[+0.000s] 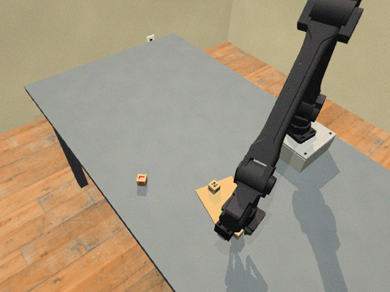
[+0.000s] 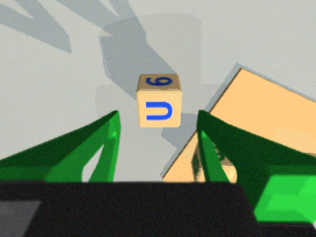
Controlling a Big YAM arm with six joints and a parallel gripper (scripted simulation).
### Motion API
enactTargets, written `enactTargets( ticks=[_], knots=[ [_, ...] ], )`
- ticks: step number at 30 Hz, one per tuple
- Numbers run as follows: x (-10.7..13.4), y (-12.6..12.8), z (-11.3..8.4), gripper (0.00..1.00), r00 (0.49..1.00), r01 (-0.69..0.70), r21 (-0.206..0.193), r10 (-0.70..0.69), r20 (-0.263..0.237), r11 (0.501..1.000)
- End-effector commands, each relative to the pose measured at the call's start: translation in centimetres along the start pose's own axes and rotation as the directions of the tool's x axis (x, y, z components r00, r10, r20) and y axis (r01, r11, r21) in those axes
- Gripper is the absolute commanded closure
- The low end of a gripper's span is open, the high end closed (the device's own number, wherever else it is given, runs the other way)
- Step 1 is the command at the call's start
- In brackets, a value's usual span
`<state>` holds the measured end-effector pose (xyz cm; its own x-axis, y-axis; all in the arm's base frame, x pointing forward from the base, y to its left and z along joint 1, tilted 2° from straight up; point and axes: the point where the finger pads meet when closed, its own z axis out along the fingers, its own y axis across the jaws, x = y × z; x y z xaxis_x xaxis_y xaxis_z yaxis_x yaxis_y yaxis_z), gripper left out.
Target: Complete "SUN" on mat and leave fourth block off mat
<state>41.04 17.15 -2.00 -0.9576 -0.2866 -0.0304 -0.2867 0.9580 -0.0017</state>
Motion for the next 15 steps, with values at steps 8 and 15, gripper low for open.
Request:
enactTargets(
  ticks=[8, 15],
  knots=[
    [-0.8, -0.1, 0.2, 0.47, 1.000, 0.008, -0.001, -0.008, 0.020, 1.000],
    [-0.8, -0.1, 0.7, 0.47, 1.000, 0.008, -0.001, -0.008, 0.020, 1.000]
  ],
)
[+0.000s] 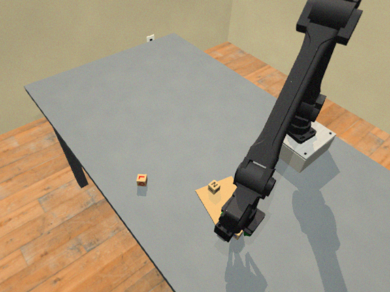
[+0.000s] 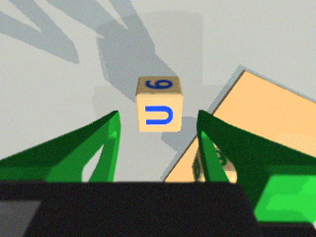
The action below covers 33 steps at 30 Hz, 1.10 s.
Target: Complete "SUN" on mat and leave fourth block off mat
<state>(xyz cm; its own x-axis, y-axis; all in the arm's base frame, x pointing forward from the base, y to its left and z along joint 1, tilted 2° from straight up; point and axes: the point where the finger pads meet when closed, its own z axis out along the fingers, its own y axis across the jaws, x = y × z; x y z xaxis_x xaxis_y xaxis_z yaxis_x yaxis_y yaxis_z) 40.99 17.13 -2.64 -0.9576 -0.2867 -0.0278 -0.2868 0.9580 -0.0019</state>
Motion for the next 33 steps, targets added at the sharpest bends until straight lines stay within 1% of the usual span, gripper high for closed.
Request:
enactTargets(
  ticks=[1, 2, 5, 8, 10, 13, 15, 17, 18, 22, 33],
  knots=[
    [-0.8, -0.1, 0.3, 0.47, 1.000, 0.007, -0.001, -0.007, 0.021, 1.000],
    [-0.6, -0.1, 0.6, 0.47, 1.000, 0.007, -0.001, -0.007, 0.017, 1.000],
    [-1.0, -0.1, 1.1, 0.47, 1.000, 0.007, -0.001, -0.007, 0.025, 1.000],
    [-0.5, -0.2, 2.0, 0.47, 1.000, 0.007, -0.001, -0.007, 0.016, 1.000],
    [-1.2, -0.1, 2.1, 0.47, 1.000, 0.006, -0.002, -0.006, 0.028, 1.000],
    [-0.6, -0.2, 2.9, 0.47, 1.000, 0.006, -0.001, -0.006, 0.017, 1.000],
    [-1.2, -0.1, 2.8, 0.47, 1.000, 0.006, -0.002, -0.006, 0.027, 1.000],
    [-1.2, -0.1, 2.8, 0.47, 1.000, 0.006, -0.002, -0.006, 0.027, 1.000],
    [-1.9, -0.1, 1.2, 0.47, 0.998, 0.006, -0.005, -0.006, 0.067, 1.000],
    [-1.6, -0.1, 2.2, 0.47, 0.999, 0.006, -0.004, -0.006, 0.047, 1.000],
    [-1.6, -0.1, 2.2, 0.47, 0.999, 0.006, -0.004, -0.006, 0.047, 1.000]
  ],
)
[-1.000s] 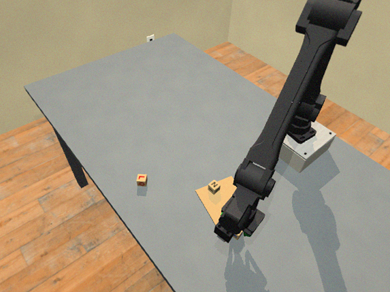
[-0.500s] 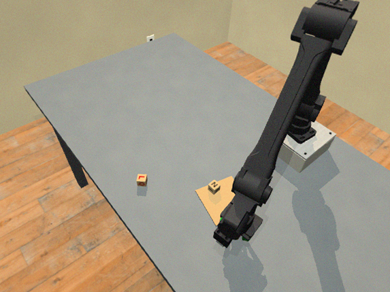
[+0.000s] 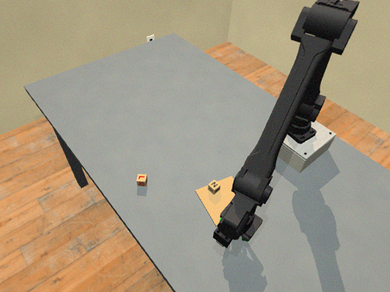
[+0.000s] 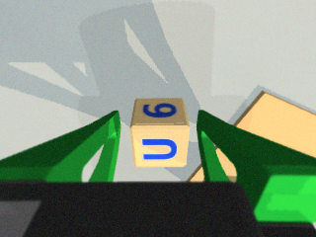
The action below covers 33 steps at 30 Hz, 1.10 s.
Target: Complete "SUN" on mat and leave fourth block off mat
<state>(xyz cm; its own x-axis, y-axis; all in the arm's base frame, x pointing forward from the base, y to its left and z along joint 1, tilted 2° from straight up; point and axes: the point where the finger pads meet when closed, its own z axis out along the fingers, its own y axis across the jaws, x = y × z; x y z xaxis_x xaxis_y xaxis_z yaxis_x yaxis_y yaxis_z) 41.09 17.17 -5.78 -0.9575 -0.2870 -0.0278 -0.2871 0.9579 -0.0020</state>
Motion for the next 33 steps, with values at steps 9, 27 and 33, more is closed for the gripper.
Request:
enactTargets(
  ticks=[9, 27, 33],
  knots=[
    [-1.53, -0.13, -0.93, 0.54, 0.999, 0.005, -0.004, -0.005, 0.047, 1.000],
    [-1.53, -0.13, -0.93, 0.74, 0.999, 0.005, -0.004, -0.005, 0.047, 1.000],
    [-1.53, -0.13, -0.93, 0.74, 0.999, 0.005, -0.004, -0.005, 0.047, 1.000]
  ],
)
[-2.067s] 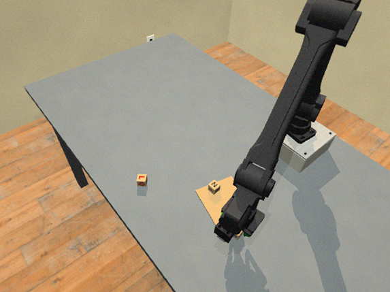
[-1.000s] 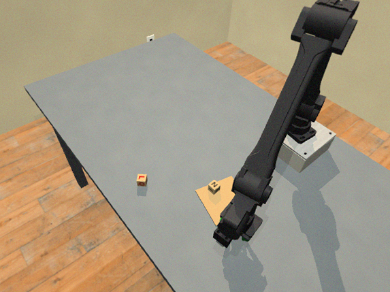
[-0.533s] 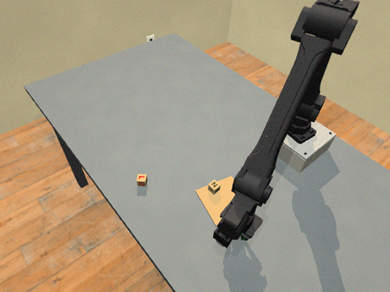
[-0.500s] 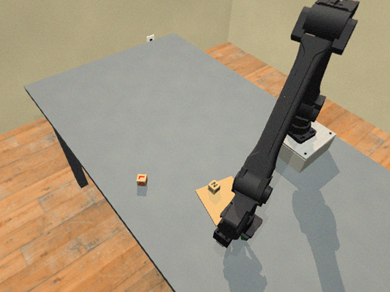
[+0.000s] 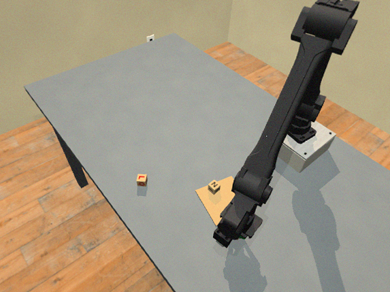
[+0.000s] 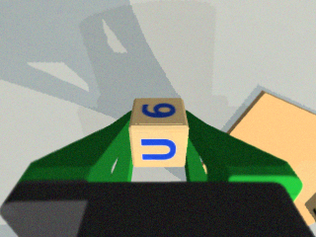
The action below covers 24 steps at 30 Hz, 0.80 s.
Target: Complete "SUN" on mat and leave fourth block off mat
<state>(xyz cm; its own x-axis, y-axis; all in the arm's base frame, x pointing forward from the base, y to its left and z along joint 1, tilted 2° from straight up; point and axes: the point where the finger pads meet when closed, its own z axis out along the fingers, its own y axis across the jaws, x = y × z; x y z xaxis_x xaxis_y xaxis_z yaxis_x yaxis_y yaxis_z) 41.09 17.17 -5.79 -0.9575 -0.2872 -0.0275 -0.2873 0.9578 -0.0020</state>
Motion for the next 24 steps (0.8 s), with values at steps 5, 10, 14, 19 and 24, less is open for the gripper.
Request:
enactTargets(
  ticks=[5, 10, 14, 19, 24],
  knots=[
    [-1.5, -0.1, -0.9, 0.74, 0.999, 0.005, -0.004, -0.004, 0.047, 1.000],
    [-1.5, -0.1, -0.9, 0.74, 0.999, 0.005, -0.004, -0.004, 0.047, 1.000],
    [-1.5, -0.1, -0.9, 0.74, 0.999, 0.005, -0.004, -0.004, 0.047, 1.000],
    [-1.5, -0.1, -0.9, 0.74, 0.999, 0.005, -0.004, -0.004, 0.047, 1.000],
    [-1.9, -0.1, -2.0, 0.74, 0.998, 0.005, -0.005, -0.004, 0.061, 1.000]
  ],
)
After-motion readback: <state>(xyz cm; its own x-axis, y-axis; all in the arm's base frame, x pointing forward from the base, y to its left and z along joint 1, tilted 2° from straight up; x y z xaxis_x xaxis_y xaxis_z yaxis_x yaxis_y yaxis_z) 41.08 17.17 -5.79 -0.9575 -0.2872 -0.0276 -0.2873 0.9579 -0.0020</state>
